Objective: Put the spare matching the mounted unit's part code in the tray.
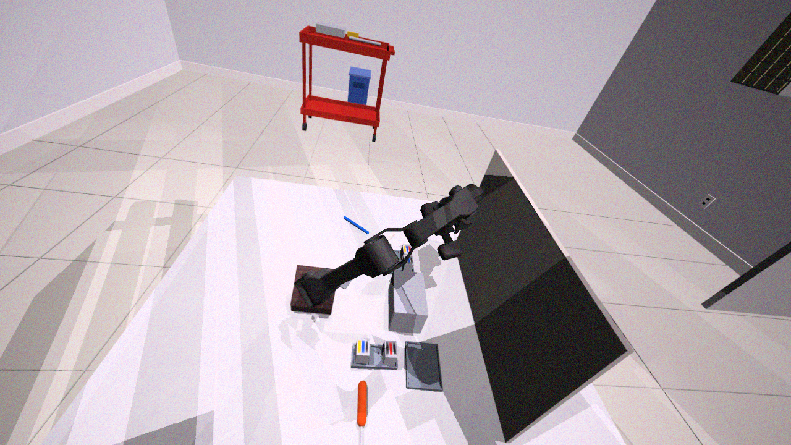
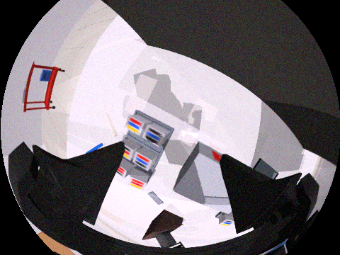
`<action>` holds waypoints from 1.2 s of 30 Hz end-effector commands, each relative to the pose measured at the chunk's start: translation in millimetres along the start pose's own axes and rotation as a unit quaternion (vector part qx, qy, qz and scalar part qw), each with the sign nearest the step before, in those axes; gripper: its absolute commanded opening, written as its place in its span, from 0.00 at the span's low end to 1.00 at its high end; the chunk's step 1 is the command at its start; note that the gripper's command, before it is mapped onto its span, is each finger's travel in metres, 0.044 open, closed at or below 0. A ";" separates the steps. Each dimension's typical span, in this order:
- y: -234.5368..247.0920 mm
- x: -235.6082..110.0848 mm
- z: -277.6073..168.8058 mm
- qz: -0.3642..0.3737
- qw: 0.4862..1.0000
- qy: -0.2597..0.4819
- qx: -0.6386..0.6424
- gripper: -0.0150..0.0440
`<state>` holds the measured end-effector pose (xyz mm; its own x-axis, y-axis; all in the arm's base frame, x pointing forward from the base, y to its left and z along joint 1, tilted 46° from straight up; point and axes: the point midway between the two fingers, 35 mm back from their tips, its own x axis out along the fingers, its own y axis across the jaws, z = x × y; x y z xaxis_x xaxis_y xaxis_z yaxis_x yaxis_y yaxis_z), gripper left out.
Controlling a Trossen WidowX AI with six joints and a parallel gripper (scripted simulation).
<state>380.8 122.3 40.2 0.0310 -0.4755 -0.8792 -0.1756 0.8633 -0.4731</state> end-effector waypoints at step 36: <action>84.9 31.7 -72.7 -0.065 0.945 0.098 -0.306 1.00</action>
<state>324.1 146.6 4.0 -0.0628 -0.6424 -0.7638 -0.5496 0.6611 -0.5108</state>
